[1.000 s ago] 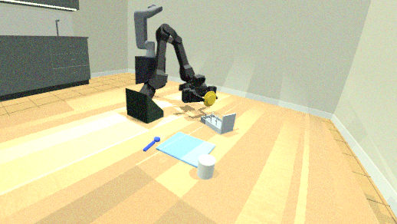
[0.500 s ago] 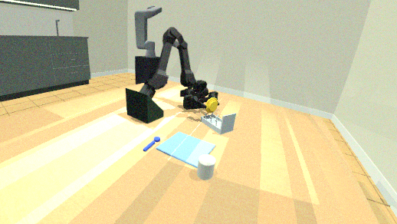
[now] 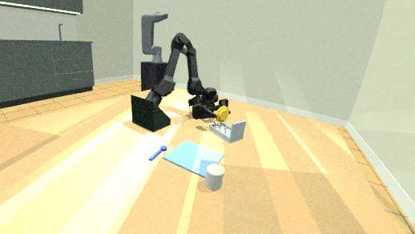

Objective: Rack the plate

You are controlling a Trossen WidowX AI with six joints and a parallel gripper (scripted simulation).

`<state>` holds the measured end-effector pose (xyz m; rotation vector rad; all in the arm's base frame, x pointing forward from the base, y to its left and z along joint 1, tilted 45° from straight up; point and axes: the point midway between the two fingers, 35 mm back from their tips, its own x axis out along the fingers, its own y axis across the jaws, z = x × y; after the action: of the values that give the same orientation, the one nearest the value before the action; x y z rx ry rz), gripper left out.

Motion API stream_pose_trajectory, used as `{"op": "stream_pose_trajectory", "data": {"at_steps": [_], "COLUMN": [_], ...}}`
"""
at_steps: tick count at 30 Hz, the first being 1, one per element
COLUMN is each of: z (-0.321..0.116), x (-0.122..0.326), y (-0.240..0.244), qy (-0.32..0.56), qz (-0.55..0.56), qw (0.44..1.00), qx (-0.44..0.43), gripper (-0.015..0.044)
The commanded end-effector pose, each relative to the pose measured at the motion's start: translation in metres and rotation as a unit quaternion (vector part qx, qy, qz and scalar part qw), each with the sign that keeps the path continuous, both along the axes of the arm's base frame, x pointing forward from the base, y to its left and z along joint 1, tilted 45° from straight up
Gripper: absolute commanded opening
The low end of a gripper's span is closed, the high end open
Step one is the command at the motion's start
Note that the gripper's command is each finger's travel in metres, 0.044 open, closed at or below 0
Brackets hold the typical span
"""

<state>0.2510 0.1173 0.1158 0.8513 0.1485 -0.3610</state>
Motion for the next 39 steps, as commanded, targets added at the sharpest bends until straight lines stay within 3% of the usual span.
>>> {"op": "stream_pose_trajectory", "data": {"at_steps": [1, 20, 35, 39], "z": [-0.005, -0.015, -0.016, -0.016], "x": [0.0, -0.001, -0.001, -0.001], "y": [-0.002, 0.009, 0.009, 0.009], "qy": [0.004, 0.004, 0.003, 0.003], "qz": [0.0, 0.004, 0.003, 0.003], "qw": [1.0, 1.0, 1.0, 1.0], "qx": [-0.007, -0.003, -0.001, -0.001], "gripper": [0.0, 0.0, 0.0394, 0.04]}}
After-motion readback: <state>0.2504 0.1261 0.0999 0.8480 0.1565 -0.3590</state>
